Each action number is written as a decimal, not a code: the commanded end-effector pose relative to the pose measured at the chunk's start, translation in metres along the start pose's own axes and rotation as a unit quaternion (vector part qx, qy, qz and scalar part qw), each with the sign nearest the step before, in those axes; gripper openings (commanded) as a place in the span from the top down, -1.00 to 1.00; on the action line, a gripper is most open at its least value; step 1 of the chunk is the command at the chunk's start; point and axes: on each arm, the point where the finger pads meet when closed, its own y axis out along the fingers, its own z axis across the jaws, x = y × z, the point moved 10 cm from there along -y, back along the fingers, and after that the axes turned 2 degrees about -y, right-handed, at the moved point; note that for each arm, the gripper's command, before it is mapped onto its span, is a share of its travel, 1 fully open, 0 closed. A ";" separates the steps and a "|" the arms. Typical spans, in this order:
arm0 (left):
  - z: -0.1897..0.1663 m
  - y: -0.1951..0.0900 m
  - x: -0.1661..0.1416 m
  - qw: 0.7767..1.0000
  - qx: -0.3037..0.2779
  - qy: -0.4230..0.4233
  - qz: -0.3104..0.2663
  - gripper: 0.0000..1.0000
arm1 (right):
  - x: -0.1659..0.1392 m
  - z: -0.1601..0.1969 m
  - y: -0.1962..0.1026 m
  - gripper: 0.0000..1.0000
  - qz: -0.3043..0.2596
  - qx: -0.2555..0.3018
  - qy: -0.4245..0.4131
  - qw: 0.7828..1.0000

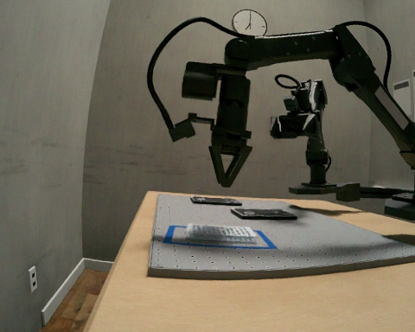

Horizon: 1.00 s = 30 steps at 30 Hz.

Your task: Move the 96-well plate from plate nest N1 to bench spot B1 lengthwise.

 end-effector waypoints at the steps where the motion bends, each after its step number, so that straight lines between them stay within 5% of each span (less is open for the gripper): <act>1: 0.006 -0.016 0.006 0.999 0.006 -0.001 -0.041 -1.00 | 0.000 0.002 0.000 -1.00 -0.001 0.002 0.000 1.000; 16: 0.004 -0.038 -0.042 0.978 0.026 0.022 -0.206 -1.00 | 0.000 0.002 0.000 -1.00 -0.001 0.002 0.000 1.000; 30: 0.007 -0.041 -0.081 0.963 0.035 0.032 -0.265 -1.00 | 0.000 0.002 0.000 -1.00 -0.001 0.002 0.000 1.000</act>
